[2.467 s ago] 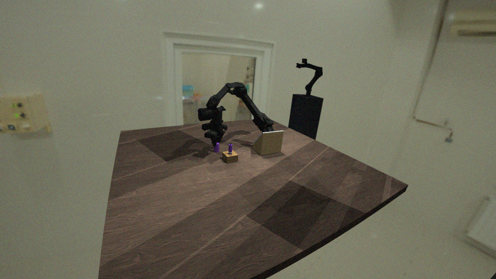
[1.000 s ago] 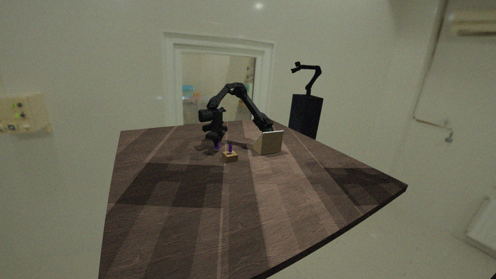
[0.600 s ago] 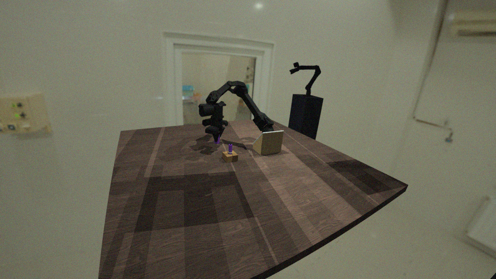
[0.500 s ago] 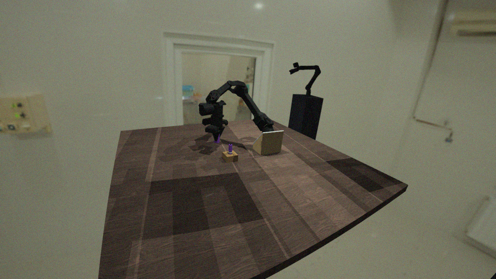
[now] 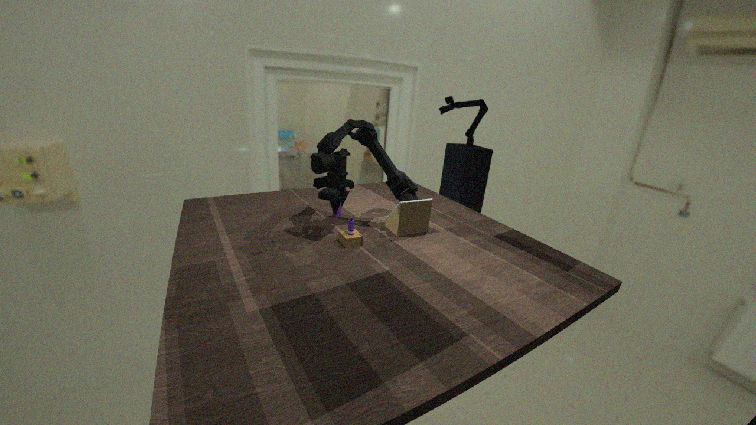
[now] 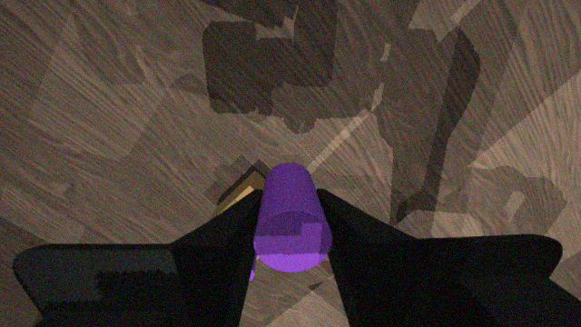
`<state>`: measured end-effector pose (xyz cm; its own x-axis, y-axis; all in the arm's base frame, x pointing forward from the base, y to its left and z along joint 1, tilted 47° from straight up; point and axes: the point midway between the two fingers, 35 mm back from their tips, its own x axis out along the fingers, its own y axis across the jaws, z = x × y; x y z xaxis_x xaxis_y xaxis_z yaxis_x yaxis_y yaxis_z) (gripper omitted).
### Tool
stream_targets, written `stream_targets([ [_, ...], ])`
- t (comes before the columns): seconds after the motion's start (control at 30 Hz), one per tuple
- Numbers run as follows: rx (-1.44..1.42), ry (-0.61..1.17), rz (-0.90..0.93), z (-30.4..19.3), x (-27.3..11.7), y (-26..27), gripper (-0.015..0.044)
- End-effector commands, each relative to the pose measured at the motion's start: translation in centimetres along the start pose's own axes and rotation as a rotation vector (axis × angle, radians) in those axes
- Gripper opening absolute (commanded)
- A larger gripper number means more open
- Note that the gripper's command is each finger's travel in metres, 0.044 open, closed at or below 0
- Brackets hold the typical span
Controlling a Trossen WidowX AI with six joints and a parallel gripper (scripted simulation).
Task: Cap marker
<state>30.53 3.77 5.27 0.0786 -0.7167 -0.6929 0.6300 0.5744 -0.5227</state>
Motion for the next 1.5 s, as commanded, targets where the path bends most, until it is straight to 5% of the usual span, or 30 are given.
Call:
stream_targets([
  [0.0,0.004,0.001,0.008,-1.0,-0.7,0.8,0.0000],
  [0.7,0.008,-0.006,-0.008,-7.1,-3.4,3.6,0.0000],
  [1.47,0.008,-0.006,-0.007,-7.0,-0.7,3.6,0.0000],
])
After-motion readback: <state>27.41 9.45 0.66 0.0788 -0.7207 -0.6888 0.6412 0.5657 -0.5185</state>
